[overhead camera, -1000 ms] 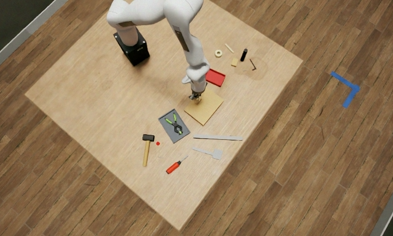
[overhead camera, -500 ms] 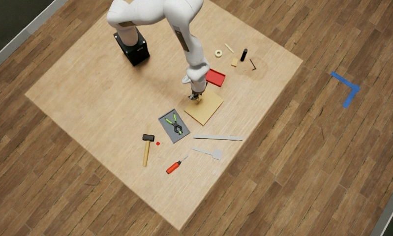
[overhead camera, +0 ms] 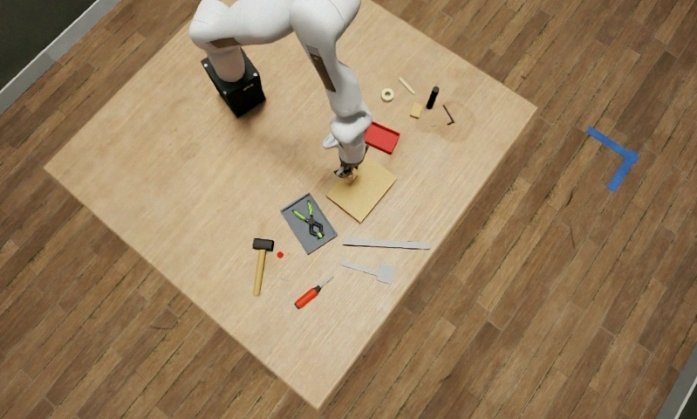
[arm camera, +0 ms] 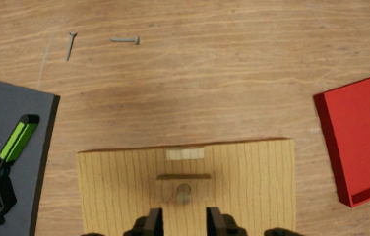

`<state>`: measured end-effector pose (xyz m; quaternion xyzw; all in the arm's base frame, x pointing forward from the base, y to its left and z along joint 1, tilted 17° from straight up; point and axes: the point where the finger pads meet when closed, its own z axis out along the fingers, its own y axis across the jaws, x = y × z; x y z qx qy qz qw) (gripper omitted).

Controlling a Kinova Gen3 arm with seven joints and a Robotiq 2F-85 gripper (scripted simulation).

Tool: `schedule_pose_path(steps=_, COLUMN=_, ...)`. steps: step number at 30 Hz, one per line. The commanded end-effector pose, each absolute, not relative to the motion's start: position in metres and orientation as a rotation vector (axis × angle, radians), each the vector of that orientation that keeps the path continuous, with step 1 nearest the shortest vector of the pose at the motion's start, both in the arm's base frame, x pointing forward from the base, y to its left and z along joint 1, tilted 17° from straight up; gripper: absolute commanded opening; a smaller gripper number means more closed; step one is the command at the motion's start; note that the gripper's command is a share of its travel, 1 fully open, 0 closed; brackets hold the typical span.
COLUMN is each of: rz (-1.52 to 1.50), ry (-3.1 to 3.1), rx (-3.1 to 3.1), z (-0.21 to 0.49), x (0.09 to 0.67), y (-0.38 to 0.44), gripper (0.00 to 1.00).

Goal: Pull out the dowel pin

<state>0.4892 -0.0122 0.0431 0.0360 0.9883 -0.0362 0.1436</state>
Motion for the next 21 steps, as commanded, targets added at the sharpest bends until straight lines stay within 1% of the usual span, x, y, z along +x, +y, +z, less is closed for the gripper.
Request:
schedule_pose_path(steps=1, rz=-0.101, ry=2.845, rx=0.116, z=0.0427, x=0.4901, y=-0.0126, gripper=0.34)
schedule_pose_path(steps=21, rz=-0.102, ry=2.845, rx=0.116, z=0.0359, x=0.4931, y=-0.0130, gripper=0.34)
